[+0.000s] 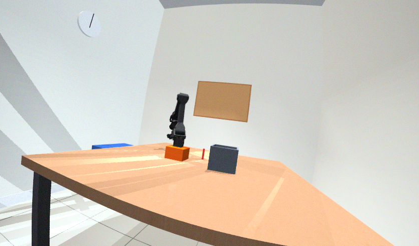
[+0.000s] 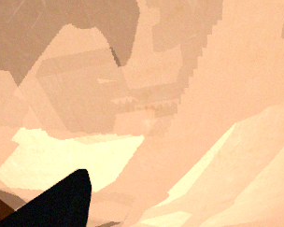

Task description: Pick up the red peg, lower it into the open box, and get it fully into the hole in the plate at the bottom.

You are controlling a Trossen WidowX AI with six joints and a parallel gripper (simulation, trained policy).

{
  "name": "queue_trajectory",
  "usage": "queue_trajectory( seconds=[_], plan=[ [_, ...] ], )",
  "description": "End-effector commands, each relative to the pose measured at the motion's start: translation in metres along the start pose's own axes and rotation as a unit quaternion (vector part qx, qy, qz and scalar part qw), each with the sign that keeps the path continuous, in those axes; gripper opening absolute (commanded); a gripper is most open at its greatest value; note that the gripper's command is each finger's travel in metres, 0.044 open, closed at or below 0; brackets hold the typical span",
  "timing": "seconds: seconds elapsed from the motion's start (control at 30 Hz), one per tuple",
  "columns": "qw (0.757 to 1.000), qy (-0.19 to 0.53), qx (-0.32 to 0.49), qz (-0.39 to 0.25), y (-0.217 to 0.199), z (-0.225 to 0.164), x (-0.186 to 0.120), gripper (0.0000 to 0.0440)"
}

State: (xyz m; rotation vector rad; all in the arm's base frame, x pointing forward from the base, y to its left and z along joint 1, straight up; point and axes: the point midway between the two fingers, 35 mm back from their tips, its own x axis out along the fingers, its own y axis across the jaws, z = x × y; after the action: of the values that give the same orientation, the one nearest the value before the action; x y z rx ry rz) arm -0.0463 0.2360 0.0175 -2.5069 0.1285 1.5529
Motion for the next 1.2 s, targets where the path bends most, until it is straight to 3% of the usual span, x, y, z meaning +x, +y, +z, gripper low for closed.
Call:
queue_trajectory(
  seconds=[0.0,0.27,0.57,0.87,1.17],
  plan=[
    [0.999,0.002,0.052,-0.001,-0.005,-0.008,-0.002,0.0436],
    [0.982,0.016,0.189,0.011,-0.011,-0.029,-0.002,0.0431],
    [0.940,0.032,0.339,0.023,-0.017,-0.052,-0.001,0.0424],
    [0.875,0.049,0.480,0.035,-0.020,-0.075,0.001,0.0415],
    [0.789,0.067,0.609,0.047,-0.021,-0.098,0.002,0.0403]
  ],
)
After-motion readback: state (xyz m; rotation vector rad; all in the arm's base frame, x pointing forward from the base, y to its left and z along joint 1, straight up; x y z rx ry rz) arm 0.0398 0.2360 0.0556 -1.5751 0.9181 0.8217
